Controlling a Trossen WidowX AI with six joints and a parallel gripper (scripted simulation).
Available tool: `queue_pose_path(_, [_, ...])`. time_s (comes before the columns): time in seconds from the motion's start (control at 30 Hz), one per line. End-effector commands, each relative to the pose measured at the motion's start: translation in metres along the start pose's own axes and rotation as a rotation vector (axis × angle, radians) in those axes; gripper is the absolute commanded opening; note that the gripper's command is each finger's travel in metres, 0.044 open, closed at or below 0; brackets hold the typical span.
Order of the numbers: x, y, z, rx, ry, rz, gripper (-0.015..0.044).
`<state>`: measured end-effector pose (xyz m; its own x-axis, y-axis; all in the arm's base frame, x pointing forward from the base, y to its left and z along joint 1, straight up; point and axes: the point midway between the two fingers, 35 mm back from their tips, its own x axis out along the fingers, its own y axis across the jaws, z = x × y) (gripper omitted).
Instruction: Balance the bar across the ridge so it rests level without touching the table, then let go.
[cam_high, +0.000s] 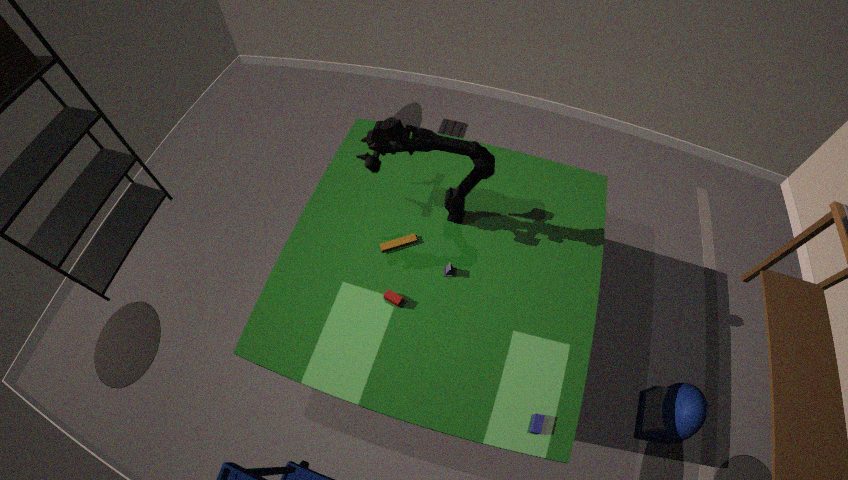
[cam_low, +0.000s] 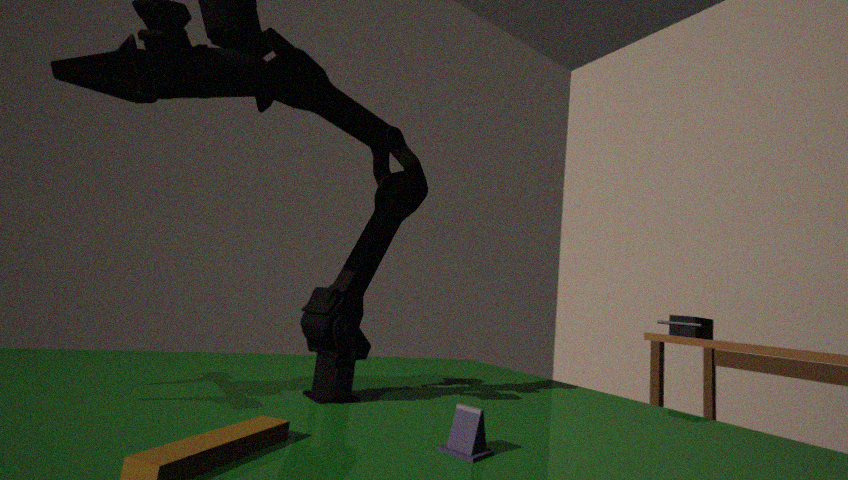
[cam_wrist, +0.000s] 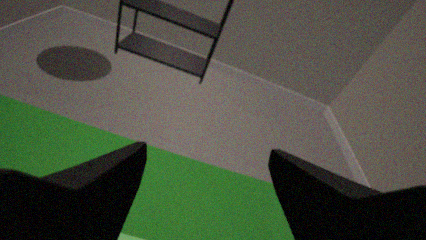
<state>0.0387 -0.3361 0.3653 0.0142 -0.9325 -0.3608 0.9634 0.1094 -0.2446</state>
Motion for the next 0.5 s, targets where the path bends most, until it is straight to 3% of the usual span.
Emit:
queue_pose_path(0.0, [0.012, 0.028, -0.014, -0.017, 0.068, 0.082, 0.0315])
queue_pose_path(0.47, [0.031, 0.102, -0.059, -0.096, 0.264, 0.254, 0.0315])
